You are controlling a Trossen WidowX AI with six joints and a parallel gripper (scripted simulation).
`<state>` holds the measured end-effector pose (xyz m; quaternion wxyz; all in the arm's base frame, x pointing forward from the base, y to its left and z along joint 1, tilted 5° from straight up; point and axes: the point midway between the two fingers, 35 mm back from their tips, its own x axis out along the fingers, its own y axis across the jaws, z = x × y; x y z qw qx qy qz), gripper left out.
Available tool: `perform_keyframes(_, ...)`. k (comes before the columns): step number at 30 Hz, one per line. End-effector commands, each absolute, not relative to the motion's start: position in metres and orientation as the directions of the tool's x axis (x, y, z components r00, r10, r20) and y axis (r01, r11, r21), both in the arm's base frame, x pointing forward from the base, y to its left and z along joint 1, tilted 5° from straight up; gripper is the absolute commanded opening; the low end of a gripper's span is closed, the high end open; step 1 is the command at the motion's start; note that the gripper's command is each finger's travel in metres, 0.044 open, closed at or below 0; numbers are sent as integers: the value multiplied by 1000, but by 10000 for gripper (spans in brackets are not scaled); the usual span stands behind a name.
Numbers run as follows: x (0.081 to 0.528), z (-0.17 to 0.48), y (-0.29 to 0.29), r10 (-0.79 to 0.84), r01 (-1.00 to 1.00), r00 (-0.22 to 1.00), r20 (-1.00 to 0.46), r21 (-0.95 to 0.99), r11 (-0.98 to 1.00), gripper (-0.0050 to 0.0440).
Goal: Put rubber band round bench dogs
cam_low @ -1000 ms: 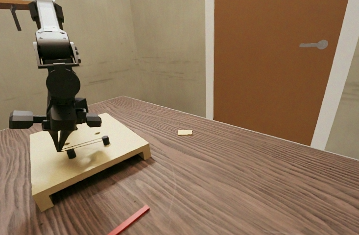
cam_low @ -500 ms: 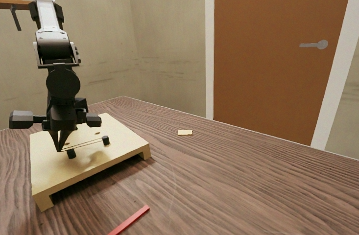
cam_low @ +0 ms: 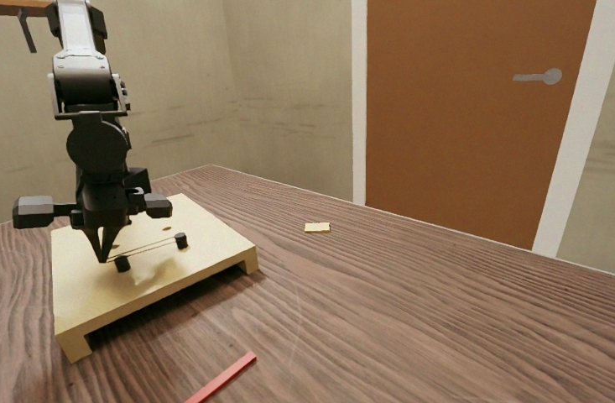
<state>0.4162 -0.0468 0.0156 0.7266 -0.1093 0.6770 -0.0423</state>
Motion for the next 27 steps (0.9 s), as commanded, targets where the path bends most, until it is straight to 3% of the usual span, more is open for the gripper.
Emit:
perform_keyframes(1, 423, 20, -56, -202, -73, 94, -975, -209, 975, -50)
perform_keyframes(27, 424, 6, -60, -44, -88, 81, -996, -51, 995, -50)
